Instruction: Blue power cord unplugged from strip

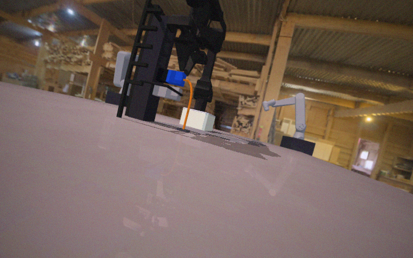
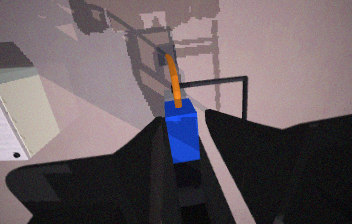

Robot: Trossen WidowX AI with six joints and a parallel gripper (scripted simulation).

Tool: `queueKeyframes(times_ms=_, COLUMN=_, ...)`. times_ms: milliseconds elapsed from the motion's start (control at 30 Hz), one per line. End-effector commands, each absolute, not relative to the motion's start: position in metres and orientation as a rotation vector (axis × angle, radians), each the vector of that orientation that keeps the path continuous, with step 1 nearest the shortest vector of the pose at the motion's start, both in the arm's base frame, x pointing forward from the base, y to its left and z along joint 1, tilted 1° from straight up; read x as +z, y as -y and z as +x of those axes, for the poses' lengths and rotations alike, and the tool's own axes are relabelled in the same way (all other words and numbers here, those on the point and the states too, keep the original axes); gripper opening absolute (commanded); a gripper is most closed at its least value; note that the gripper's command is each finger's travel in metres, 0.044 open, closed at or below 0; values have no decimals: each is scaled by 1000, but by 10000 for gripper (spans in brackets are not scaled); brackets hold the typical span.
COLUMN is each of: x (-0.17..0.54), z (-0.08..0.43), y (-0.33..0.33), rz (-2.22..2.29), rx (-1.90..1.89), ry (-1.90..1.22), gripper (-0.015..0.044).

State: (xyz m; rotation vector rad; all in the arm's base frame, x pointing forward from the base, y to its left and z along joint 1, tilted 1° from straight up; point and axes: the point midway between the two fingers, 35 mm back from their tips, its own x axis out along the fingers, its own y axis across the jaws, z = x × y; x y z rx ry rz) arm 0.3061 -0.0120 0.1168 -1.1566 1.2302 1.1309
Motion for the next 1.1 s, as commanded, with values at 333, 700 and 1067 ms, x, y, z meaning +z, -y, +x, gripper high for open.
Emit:
queueKeyframes(times_ms=333, x=110, z=304, y=21, rz=-1157, rx=1137, ry=-1229, gripper=160)
queueKeyframes(times_ms=700, x=107, z=304, y=22, rz=-1157, rx=1128, ry=-1229, gripper=81)
queueKeyframes(times_ms=1067, x=107, z=305, y=21, rz=-1157, rx=1128, ry=-1229, gripper=0)
